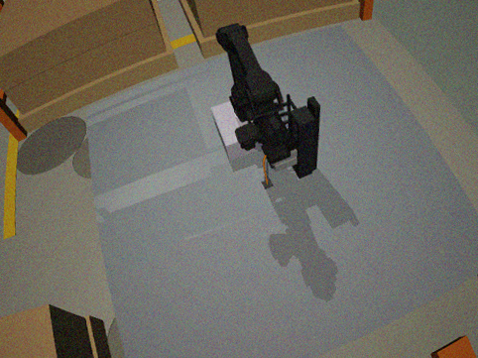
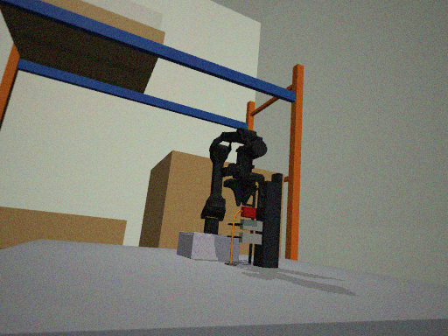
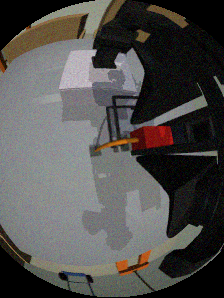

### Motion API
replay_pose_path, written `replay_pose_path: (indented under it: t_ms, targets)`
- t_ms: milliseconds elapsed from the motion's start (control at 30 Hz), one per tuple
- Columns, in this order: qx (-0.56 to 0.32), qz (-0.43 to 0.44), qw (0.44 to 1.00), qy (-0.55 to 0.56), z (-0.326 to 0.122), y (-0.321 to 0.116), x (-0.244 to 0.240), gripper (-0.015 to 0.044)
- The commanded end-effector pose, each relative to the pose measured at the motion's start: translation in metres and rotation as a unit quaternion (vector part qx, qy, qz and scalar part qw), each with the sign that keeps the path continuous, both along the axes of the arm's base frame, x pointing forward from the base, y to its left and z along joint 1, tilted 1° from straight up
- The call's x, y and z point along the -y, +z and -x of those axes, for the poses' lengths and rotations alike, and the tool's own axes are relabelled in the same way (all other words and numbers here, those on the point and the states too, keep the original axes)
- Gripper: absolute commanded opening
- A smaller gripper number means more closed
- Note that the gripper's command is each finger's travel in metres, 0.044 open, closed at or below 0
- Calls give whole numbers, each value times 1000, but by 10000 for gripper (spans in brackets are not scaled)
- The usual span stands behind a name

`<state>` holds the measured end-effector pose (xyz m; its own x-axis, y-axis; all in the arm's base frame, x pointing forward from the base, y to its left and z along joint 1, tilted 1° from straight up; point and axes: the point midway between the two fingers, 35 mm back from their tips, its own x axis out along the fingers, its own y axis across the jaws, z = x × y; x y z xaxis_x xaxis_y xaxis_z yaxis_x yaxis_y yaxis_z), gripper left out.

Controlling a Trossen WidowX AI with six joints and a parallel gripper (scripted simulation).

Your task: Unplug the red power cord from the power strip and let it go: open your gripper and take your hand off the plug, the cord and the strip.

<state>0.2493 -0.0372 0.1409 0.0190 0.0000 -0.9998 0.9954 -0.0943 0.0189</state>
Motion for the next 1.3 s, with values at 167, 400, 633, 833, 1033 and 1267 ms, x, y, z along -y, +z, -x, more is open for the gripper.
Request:
replay_pose_path:
  t_ms: [167,400,633,833,1033,1267]
  targets:
    - [-2,-3,1000,-1,0,-1,-17,160]
    - [-2,-3,1000,-1,0,-1,-23,160]
    - [-2,-3,1000,-1,0,-7,-23,160]
    - [-2,-3,1000,-1,0,-13,-23,160]
    - [-1,-2,1000,1,-1,-10,-22,81]
    - [-1,-2,1000,1,-1,-10,-22,15]
